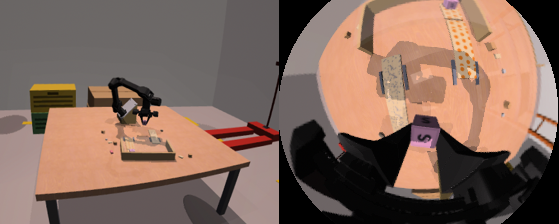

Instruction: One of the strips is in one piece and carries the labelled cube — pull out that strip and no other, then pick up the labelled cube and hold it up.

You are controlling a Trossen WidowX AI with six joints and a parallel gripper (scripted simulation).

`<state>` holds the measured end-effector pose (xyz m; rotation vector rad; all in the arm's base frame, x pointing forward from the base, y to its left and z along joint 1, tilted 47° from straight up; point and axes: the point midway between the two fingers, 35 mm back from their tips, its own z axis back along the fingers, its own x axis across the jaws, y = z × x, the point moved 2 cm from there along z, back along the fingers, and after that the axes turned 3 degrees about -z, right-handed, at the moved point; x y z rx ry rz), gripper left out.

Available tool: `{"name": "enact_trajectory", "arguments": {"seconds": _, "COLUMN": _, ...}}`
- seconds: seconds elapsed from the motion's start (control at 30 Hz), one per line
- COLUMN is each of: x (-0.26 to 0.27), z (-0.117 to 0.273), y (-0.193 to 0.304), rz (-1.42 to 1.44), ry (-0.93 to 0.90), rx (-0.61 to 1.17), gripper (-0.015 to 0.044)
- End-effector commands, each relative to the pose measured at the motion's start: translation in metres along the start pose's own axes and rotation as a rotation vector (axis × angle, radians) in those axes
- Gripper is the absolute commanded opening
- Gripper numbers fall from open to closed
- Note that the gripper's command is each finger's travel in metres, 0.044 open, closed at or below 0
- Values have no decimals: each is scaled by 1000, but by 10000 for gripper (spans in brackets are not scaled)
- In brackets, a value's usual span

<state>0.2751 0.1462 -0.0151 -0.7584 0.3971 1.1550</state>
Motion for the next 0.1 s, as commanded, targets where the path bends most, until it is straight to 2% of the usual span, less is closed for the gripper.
{"name": "enact_trajectory", "arguments": {"seconds": 0.0, "x": 0, "z": 0, "y": 1, "rz": -5, "ry": -1, "rx": 5, "gripper": 0}}
{"name": "enact_trajectory", "arguments": {"seconds": 0.07, "x": 0, "z": 0, "y": 1, "rz": -5, "ry": -1, "rx": 5, "gripper": 0}}
